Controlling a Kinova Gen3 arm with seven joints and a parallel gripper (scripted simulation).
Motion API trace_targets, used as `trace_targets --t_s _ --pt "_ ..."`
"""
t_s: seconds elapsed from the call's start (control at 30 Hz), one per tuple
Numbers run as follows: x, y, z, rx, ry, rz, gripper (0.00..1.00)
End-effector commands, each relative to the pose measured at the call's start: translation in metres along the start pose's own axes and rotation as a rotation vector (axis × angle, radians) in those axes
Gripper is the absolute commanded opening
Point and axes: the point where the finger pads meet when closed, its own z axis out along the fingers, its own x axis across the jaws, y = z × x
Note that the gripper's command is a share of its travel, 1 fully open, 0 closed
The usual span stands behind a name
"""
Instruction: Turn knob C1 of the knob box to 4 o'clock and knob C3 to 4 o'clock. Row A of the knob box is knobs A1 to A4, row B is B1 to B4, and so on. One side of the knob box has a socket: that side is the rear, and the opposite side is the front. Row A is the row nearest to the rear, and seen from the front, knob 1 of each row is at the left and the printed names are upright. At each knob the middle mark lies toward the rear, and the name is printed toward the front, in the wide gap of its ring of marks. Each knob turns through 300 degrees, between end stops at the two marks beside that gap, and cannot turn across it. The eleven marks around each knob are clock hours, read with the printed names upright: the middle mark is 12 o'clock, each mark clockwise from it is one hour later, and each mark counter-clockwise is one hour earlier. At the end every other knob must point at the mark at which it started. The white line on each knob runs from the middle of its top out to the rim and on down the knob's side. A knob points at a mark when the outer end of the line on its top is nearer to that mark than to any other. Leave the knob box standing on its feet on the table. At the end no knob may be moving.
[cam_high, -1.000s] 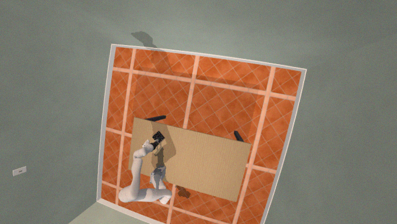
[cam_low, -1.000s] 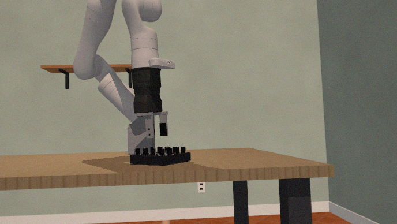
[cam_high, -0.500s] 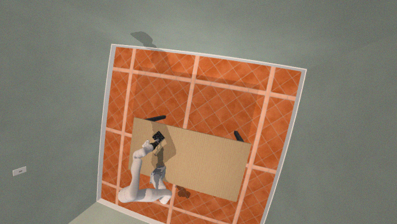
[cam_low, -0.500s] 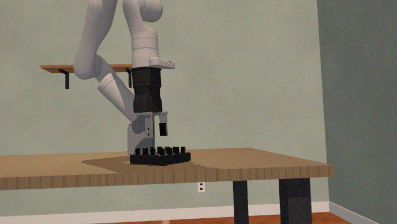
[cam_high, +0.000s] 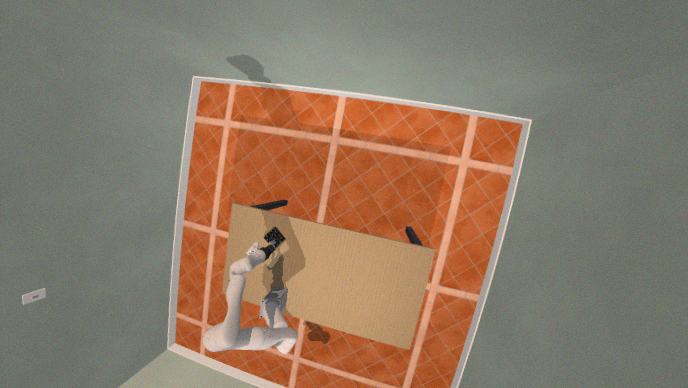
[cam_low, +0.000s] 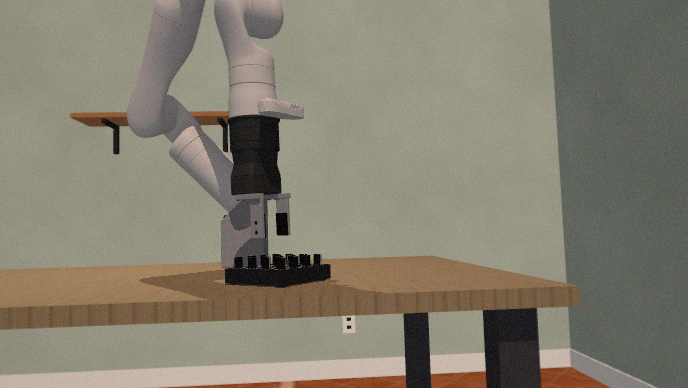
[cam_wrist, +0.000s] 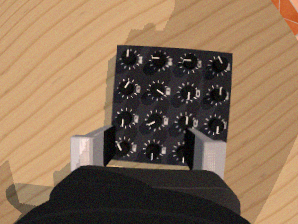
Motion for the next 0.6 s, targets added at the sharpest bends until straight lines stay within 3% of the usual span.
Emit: trace_targets --t_s 0.0,0.57 --pt "-0.0008 0.0003 -0.0002 0.001 0.004 0.013 1.00" --pt "0.0012 -0.0002 -0.0008 0.002 0.016 0.029 1.00"
